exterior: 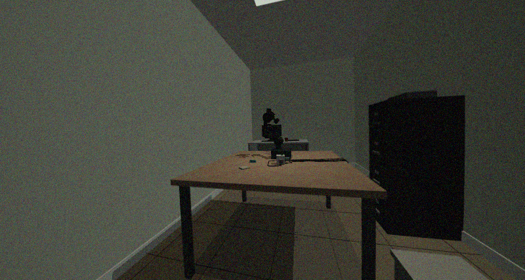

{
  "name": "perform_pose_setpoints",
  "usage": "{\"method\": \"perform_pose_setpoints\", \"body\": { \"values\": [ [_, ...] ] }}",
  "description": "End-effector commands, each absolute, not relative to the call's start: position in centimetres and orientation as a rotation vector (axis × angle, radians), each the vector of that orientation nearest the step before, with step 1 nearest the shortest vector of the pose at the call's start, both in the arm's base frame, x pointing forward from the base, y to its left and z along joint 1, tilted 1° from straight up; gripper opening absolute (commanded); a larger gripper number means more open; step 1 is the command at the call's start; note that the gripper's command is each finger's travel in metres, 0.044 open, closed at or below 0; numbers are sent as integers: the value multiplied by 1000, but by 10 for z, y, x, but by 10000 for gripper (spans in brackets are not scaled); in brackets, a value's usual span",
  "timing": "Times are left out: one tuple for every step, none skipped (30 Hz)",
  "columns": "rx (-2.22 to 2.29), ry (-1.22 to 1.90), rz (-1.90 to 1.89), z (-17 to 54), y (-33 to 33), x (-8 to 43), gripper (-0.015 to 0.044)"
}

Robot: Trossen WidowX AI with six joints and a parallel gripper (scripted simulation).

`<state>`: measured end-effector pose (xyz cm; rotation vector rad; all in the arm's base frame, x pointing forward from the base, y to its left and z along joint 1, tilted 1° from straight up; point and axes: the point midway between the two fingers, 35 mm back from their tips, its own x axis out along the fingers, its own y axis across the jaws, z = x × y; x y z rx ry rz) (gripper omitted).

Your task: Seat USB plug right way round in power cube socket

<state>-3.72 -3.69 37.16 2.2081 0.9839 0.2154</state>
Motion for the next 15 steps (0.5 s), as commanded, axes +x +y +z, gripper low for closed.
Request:
{"method": "perform_pose_setpoints", "body": {
  "values": [
    [2191, 979, 215, 372, -35, -36, 426],
    [2140, 965, 213, 374, -30, -31, 440],
    [2054, 944, 211, 377, -22, -23, 440],
    [1951, 923, 208, 379, -12, -14, 440],
    [1847, 905, 206, 381, -2, -4, 440],
    [1745, 885, 202, 381, 7, 6, 440],
    [1643, 869, 198, 381, 15, 17, 440],
    [1541, 855, 195, 381, 24, 27, 440],
    [1438, 845, 193, 379, 31, 38, 440],
    [1334, 838, 191, 377, 39, 49, 440],
    [1294, 853, 128, 370, 46, 62, 440],
    [1254, 862, 96, 365, 50, 70, 440],
    [1197, 867, 86, 362, 54, 78, 440],
    [1137, 868, 91, 360, 58, 84, 440],
    [1078, 870, 97, 358, 62, 90, 440]
  ]
}}
